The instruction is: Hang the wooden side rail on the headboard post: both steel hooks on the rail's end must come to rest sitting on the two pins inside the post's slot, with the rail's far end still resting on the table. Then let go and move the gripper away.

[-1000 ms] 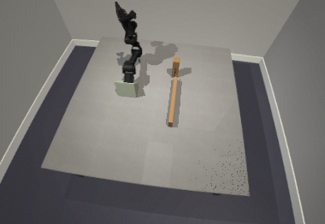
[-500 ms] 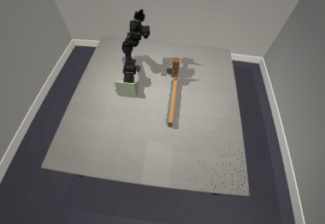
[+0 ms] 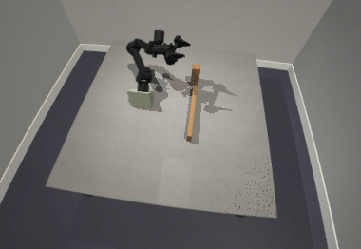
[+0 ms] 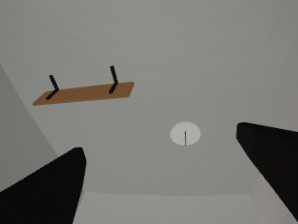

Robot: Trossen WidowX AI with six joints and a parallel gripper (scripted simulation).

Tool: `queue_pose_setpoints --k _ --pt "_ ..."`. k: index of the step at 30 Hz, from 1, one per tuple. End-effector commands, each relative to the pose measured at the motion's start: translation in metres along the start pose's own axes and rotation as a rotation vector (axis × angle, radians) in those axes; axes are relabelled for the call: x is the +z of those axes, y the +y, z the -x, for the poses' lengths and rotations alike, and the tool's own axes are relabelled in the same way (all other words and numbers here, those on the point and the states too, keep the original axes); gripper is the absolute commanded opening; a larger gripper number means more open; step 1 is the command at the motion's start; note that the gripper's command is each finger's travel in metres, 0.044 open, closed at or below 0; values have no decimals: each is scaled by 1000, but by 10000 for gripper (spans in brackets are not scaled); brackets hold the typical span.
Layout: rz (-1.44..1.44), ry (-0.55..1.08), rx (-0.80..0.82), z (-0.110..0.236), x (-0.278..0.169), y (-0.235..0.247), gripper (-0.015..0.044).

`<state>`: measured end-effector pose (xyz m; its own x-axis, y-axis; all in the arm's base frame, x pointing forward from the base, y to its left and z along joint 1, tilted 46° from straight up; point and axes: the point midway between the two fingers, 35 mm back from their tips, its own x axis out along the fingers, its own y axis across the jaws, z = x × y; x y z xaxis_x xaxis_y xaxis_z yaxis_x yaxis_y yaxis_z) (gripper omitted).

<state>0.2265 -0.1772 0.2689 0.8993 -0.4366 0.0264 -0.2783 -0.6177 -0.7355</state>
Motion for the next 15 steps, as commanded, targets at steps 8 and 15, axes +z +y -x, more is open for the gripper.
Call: queue_pose_setpoints --k 8,15 --pt "234 -577 -264 10 137 -23 440" --pt "345 -893 -549 53 210 -43 440"
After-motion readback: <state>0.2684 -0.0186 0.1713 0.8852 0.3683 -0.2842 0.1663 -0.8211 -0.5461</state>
